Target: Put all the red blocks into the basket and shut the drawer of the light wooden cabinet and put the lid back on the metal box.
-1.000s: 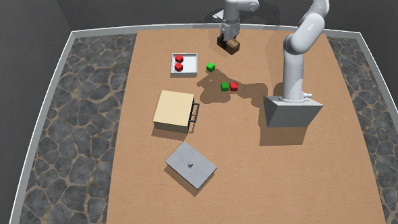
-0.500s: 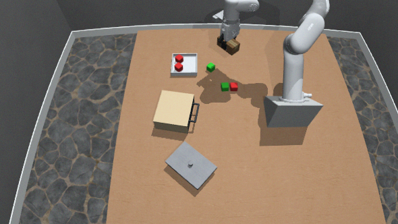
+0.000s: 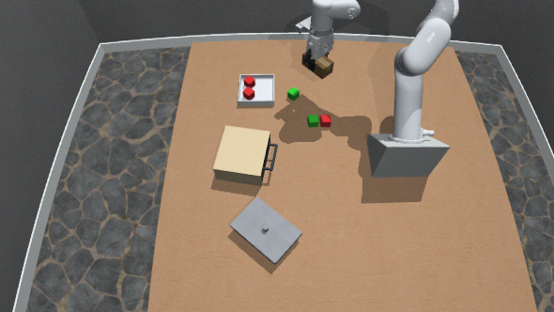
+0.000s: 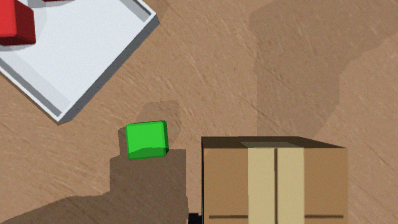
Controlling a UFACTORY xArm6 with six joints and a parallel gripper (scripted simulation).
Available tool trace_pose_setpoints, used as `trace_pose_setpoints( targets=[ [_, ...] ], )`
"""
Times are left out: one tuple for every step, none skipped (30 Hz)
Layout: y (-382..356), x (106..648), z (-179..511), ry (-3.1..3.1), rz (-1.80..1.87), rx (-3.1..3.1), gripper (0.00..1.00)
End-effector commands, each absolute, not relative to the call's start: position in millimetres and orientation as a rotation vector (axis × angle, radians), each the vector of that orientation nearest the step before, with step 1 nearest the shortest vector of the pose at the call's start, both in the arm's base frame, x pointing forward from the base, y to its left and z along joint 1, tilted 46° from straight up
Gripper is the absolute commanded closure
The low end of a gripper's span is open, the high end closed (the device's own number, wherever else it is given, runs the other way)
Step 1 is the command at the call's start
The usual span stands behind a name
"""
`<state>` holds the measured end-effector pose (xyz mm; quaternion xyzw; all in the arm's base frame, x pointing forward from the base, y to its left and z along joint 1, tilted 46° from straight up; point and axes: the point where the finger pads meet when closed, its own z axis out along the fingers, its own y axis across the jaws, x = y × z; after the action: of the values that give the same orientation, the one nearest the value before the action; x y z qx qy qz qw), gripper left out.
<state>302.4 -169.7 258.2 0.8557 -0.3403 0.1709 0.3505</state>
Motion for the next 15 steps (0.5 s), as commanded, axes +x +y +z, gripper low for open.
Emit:
trace_pose_setpoints(
  targets=[
    [-174.1,303.6,254.7,-0.882,0.446,2.216,0.38],
    [-175.1,303.7,253.7,-0.882,0.446,2.216,0.38],
    [-176.2,303.8,252.6,-0.882,0.446,2.216,0.38],
    [-177.3,303.9,251.5,-0.882,0.446,2.216,0.38],
    [-178.5,304.0,250.4,-0.882,0.446,2.216,0.38],
    [-179.7,304.1,249.3,-0.882,0.446,2.216,0.38],
    [-180.9,304.2,248.1,-0.882,0.446,2.216,0.38],
    [-180.9,304.2,248.1,-0.882,0.446,2.216,0.38],
    [-180.9,304.2,248.1,-0.882,0.446,2.216,0.38],
    [-182.2,304.3,246.8,-0.882,0.446,2.216,0.38],
    [-183.5,304.4,245.6,-0.882,0.446,2.216,0.38],
    [-184.8,304.5,244.3,-0.882,0.446,2.216,0.38],
    [-186.2,304.6,243.0,-0.882,0.446,2.216,0.38],
    [-187.6,304.7,241.6,-0.882,0.446,2.216,0.38],
    [-189.0,304.8,240.2,-0.882,0.446,2.216,0.38]
  ],
)
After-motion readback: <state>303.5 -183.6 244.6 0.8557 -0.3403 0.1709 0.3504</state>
